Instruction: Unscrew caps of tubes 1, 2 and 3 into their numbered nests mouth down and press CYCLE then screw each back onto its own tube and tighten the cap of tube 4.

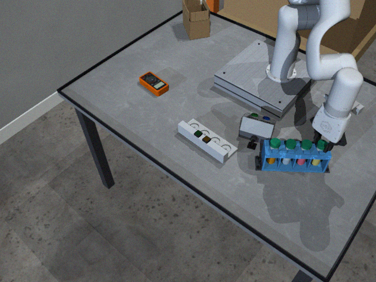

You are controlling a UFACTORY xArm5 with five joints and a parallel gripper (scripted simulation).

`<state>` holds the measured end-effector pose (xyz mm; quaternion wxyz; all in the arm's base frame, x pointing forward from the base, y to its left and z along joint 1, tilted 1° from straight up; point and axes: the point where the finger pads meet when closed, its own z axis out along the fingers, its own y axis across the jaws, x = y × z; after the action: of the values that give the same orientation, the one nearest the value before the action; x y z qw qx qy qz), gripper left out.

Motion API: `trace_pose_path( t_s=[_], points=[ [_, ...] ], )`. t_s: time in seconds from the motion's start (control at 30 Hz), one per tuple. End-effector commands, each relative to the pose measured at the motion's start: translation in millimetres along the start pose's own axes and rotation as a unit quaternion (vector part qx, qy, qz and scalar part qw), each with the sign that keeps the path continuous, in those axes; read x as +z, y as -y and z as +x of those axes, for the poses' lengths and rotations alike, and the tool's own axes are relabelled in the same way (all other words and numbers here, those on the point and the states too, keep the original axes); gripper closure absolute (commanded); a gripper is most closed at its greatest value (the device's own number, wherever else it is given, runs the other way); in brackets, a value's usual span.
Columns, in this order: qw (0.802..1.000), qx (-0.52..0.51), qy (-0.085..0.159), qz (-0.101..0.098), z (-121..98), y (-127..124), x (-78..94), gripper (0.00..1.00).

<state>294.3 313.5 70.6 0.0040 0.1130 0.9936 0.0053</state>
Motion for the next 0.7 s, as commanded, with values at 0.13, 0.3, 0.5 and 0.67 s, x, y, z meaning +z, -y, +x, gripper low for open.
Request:
trace_pose_path(
  t_s=[0.13,0.3,0.5,0.67],
  points=[
    [0.979,0.204,-0.004,-0.003,-0.7,-1.2,-1.3,0.54],
    [0.954,0.300,-0.004,-0.003,-0.7,-1.2,-1.3,0.54],
    [0.927,0.374,-0.004,-0.003,-0.7,-1.2,-1.3,0.54],
    [0.871,0.490,-0.005,-0.002,-0.7,-1.2,-1.3,0.54]
  ],
)
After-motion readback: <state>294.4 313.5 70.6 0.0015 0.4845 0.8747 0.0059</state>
